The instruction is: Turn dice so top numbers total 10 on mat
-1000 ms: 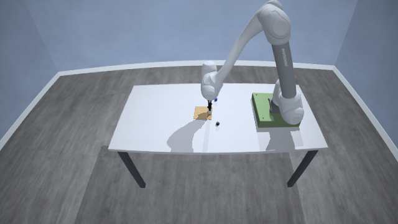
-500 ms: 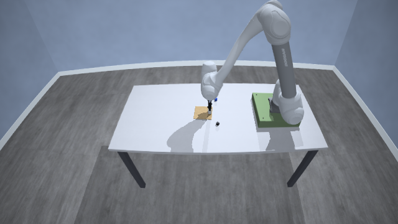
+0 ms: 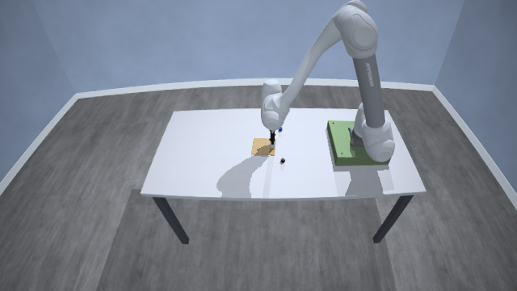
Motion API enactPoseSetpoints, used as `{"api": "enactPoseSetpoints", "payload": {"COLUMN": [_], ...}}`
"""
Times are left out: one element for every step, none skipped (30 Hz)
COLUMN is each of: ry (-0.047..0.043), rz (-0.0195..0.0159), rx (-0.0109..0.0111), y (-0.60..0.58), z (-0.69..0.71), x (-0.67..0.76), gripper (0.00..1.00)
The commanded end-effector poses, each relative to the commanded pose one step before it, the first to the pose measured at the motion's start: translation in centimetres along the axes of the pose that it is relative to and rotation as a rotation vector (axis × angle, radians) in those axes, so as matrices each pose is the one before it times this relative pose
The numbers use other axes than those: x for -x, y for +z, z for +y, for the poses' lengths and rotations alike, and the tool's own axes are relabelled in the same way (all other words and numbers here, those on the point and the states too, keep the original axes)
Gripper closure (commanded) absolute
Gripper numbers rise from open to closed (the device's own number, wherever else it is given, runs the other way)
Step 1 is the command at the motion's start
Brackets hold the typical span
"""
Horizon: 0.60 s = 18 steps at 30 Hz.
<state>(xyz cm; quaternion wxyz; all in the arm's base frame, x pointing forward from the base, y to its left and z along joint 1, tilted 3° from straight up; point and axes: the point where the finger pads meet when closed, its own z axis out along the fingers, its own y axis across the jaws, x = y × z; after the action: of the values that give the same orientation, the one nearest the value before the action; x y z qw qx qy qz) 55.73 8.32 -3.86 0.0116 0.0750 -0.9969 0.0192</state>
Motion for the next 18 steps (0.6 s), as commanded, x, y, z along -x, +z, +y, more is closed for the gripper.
{"api": "enactPoseSetpoints", "payload": {"ry": [-0.00003, 0.00000, 0.00000, 0.00000, 0.00000, 0.00000, 0.00000, 0.00000, 0.00000, 0.00000, 0.00000, 0.00000, 0.00000, 0.00000, 0.00000, 0.00000, 0.00000, 0.00000], "rz": [-0.00012, 0.00000, 0.00000, 0.00000, 0.00000, 0.00000, 0.00000, 0.00000, 0.00000, 0.00000, 0.00000, 0.00000, 0.00000, 0.00000, 0.00000, 0.00000, 0.00000, 0.00000], "rx": [0.00019, 0.00000, 0.00000, 0.00000, 0.00000, 0.00000, 0.00000, 0.00000, 0.00000, 0.00000, 0.00000, 0.00000, 0.00000, 0.00000, 0.00000, 0.00000, 0.00000, 0.00000], "y": [-0.010, 0.000, 0.000, 0.000, 0.000, 0.000, 0.000, 0.000, 0.000, 0.000, 0.000, 0.000, 0.000, -0.003, -0.019, -0.048, -0.088, -0.134], "z": [0.005, 0.000, 0.000, 0.000, 0.000, 0.000, 0.000, 0.000, 0.000, 0.000, 0.000, 0.000, 0.000, 0.000, 0.000, 0.000, 0.000, 0.000], "x": [0.001, 0.000, 0.000, 0.000, 0.000, 0.000, 0.000, 0.000, 0.000, 0.000, 0.000, 0.000, 0.000, 0.000, 0.000, 0.000, 0.000, 0.000], "gripper": [0.81, 0.81, 0.81, 0.81, 0.79, 0.79, 0.79, 0.79, 0.79, 0.79, 0.79, 0.79, 0.79, 0.79, 0.79, 0.79, 0.79, 0.79]}}
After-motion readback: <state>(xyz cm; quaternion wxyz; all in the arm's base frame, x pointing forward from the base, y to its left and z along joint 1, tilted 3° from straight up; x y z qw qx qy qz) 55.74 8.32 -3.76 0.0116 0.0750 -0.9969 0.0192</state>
